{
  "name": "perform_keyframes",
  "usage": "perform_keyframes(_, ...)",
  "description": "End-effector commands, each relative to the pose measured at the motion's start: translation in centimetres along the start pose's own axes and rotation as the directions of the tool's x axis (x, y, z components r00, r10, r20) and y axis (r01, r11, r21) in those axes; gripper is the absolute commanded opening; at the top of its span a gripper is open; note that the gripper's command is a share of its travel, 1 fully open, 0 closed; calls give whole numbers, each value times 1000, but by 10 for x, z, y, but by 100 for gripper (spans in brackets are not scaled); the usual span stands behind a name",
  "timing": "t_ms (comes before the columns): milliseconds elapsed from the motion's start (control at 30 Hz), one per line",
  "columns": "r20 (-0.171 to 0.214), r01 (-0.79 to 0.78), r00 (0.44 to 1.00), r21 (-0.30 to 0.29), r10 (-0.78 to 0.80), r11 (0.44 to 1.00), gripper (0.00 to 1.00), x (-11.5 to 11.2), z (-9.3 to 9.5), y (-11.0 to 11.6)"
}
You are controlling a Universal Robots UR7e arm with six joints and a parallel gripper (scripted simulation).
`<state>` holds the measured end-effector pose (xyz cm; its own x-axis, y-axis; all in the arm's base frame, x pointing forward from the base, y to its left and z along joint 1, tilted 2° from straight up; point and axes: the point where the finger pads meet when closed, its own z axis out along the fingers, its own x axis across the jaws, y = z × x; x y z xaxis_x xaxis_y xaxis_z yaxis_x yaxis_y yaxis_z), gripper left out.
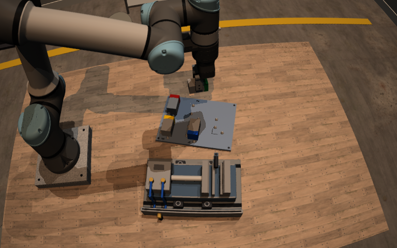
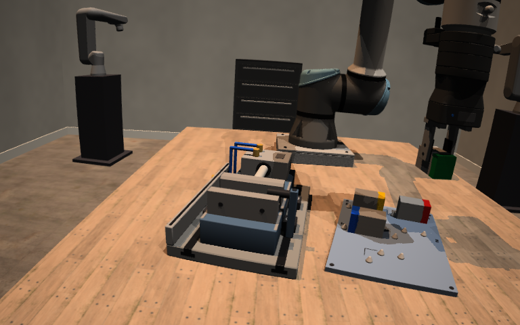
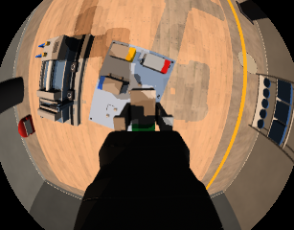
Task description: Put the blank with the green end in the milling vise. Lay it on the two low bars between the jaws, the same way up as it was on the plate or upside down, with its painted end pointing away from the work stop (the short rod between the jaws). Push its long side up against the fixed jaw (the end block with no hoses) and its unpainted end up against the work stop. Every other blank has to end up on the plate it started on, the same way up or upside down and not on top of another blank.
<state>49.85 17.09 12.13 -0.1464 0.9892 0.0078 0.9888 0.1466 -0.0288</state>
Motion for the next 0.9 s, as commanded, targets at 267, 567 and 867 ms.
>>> perform_keyframes(267, 0, -234, 972, -2, 234, 972, 0, 0, -1, 0)
perform_keyframes(567, 0, -234, 972, -2, 234, 972, 0, 0, -1, 0)
perform_keyframes(867, 0, -441, 897, -2, 441, 897, 0, 0, -1, 0)
